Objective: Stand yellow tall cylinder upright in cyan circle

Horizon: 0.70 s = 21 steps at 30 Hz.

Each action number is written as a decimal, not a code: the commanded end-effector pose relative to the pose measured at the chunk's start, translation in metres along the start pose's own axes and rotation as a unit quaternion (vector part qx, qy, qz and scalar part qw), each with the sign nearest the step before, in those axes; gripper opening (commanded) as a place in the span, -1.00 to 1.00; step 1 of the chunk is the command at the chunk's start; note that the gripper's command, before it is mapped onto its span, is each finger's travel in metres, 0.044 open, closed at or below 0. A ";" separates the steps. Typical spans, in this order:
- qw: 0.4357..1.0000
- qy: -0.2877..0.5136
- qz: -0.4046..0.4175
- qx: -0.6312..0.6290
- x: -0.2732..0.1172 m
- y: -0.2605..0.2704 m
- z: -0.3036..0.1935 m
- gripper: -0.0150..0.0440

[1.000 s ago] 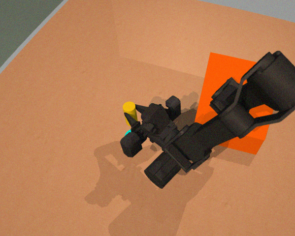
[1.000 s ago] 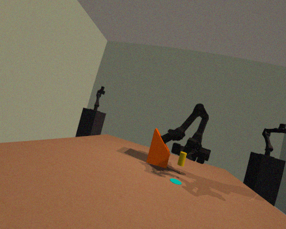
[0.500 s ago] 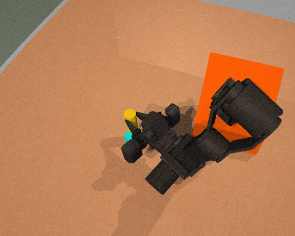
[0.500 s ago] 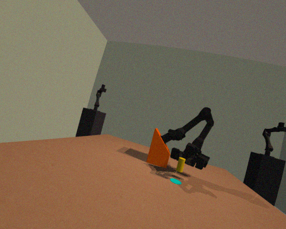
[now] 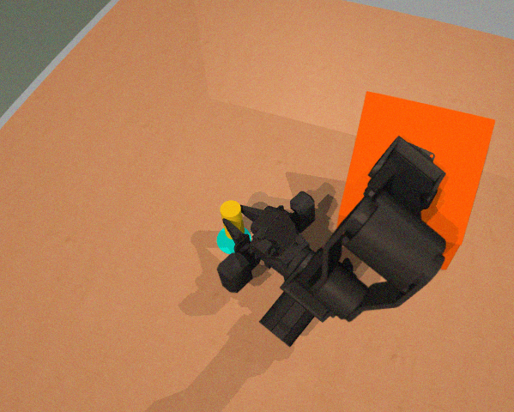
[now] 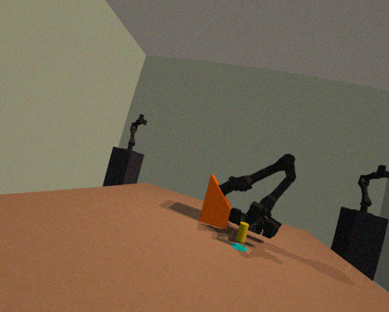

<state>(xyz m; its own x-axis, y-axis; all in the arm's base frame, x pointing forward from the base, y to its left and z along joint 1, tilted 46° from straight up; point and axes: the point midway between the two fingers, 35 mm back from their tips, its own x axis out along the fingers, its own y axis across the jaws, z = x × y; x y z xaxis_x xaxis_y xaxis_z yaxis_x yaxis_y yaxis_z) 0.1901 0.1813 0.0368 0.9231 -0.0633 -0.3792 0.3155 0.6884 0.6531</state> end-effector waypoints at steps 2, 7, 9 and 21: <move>1.000 -0.003 0.002 0.003 0.001 0.002 -0.005 -0.14; 1.000 -0.001 0.000 0.001 0.004 0.003 -0.019 -0.14; 1.000 0.000 0.000 0.000 0.005 0.003 -0.023 -0.14; 1.000 0.000 0.000 0.000 0.005 0.003 -0.023 -0.05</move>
<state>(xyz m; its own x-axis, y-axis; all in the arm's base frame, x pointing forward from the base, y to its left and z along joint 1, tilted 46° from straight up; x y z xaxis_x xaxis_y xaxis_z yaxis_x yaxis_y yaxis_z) 0.1898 0.1987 0.0210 0.9215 -0.0628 -0.3833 0.3167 0.6926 0.6481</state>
